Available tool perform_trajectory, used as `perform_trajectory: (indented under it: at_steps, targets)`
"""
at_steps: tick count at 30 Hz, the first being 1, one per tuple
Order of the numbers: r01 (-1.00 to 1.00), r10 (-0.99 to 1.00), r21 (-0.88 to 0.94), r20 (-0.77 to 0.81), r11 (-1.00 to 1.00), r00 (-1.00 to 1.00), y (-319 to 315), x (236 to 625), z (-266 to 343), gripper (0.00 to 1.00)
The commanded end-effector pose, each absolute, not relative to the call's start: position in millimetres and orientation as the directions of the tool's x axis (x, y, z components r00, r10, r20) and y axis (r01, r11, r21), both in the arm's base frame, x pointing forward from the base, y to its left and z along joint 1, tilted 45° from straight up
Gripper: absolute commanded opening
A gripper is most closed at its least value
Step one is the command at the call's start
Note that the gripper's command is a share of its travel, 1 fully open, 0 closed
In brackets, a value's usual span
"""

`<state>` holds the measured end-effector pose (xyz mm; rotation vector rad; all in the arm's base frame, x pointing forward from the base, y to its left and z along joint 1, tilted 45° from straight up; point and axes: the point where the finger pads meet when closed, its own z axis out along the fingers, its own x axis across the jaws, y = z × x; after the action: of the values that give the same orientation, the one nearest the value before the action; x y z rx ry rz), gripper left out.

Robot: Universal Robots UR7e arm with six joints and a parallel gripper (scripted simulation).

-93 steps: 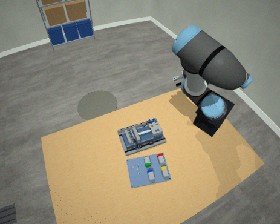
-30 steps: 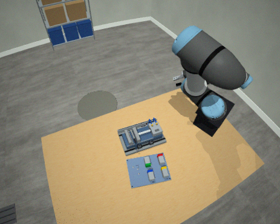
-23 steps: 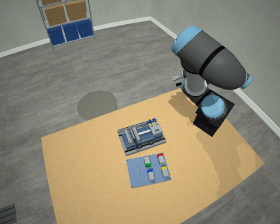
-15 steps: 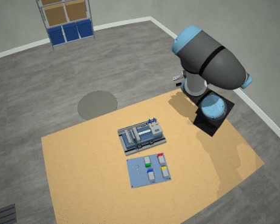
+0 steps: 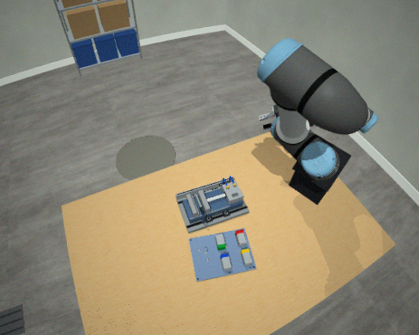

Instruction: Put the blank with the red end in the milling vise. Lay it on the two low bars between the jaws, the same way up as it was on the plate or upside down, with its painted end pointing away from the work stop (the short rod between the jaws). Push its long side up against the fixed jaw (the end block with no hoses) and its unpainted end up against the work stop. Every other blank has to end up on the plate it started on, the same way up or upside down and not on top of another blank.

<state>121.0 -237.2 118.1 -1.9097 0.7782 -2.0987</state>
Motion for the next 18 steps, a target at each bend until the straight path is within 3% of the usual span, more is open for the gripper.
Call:
perform_trajectory:
  at_steps: [1,2,6,18]
  targets:
    - [-0.227,-0.452,-0.548,0.814,-0.805,-0.364,-210,136,138,1.0]
    - [-0.191,-0.484,-0.494,0.869,-0.848,-0.101,-232,124,122,1.0]
    - [-0.156,-0.481,-0.466,0.873,-0.871,0.079,-210,136,138,1.0]
    - [-0.156,-0.481,-0.466,0.873,-0.871,0.079,-210,136,138,1.0]
